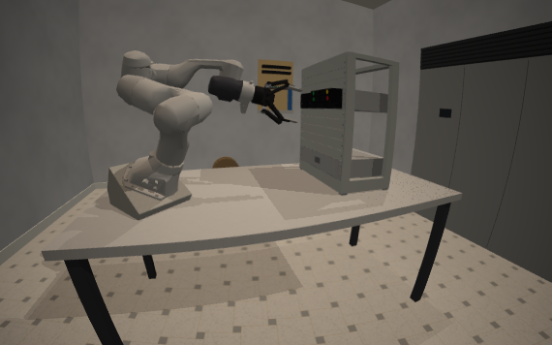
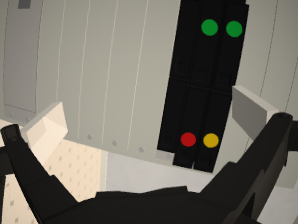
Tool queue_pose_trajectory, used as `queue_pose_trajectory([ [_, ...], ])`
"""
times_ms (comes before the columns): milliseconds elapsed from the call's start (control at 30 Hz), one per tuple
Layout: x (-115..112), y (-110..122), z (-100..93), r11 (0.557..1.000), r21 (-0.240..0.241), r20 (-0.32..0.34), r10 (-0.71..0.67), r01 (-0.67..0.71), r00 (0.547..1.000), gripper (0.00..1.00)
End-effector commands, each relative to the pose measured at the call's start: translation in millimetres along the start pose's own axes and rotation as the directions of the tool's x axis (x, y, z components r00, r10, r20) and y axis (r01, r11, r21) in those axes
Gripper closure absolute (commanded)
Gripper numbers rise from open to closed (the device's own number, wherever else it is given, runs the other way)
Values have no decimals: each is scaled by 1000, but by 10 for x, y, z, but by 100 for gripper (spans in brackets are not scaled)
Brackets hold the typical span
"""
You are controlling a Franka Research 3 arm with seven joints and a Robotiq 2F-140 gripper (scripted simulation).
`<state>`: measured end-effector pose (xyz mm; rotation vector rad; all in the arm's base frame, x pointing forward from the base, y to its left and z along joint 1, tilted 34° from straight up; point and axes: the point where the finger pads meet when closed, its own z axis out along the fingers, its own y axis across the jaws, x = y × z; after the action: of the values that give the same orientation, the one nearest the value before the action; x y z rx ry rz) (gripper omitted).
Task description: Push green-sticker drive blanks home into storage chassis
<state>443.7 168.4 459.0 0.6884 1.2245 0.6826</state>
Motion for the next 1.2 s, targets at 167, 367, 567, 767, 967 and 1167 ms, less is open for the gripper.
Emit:
queue_pose_trajectory([
  [167, -29, 178, -262, 984, -107, 19, 145, -142, 989, 0],
  [367, -34, 249, -354, 975, -143, 16, 174, -170, 985, 0],
  [567, -38, 326, -457, 963, -182, 9, 206, -201, 979, 0],
  [767, -40, 370, -520, 954, -205, 3, 224, -219, 975, 0],
  [967, -40, 386, -542, 951, -213, 1, 231, -225, 973, 0],
  [1167, -41, 395, -555, 949, -217, -1, 234, -229, 972, 0],
])
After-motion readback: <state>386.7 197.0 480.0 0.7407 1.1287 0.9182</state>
